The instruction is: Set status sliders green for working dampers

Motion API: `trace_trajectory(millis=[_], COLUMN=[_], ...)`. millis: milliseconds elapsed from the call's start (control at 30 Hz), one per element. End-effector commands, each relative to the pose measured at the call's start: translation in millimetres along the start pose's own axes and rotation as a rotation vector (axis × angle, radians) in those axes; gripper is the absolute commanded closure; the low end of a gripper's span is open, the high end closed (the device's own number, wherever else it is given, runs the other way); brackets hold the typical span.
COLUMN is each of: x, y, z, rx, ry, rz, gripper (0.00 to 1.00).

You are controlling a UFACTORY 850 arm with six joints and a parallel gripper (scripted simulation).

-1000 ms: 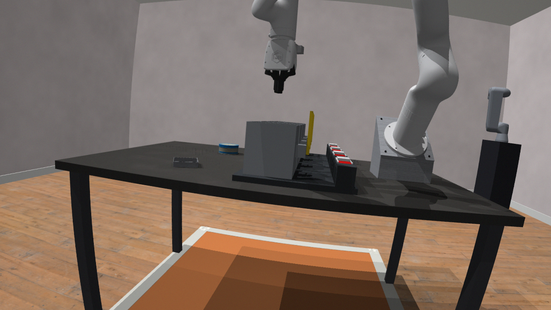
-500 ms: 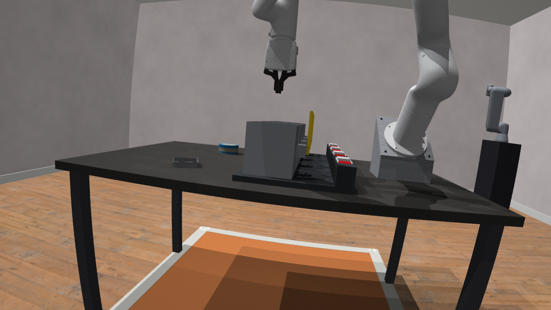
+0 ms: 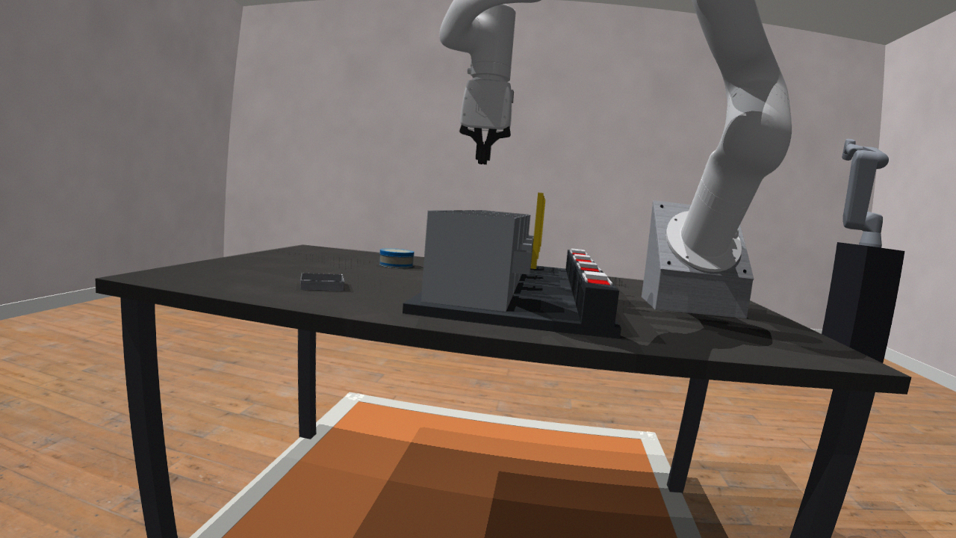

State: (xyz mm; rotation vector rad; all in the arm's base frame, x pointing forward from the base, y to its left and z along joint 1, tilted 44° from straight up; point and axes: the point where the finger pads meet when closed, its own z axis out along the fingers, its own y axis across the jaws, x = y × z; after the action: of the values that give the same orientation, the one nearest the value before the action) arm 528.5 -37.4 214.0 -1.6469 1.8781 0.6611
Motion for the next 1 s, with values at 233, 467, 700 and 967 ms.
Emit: trace_trajectory(millis=[233, 467, 700, 967], x=[93, 140, 182, 182], y=[-3, 4, 13, 13], z=[0.1, 2.2, 5.5, 6.0], rx=[0.001, 0.0, 0.0, 0.0], ry=[-0.001, -0.006, -0.013, -0.013], rz=[-0.002, -0.003, -0.005, -0.005], gripper=[1.0, 1.0, 1.0, 1.0])
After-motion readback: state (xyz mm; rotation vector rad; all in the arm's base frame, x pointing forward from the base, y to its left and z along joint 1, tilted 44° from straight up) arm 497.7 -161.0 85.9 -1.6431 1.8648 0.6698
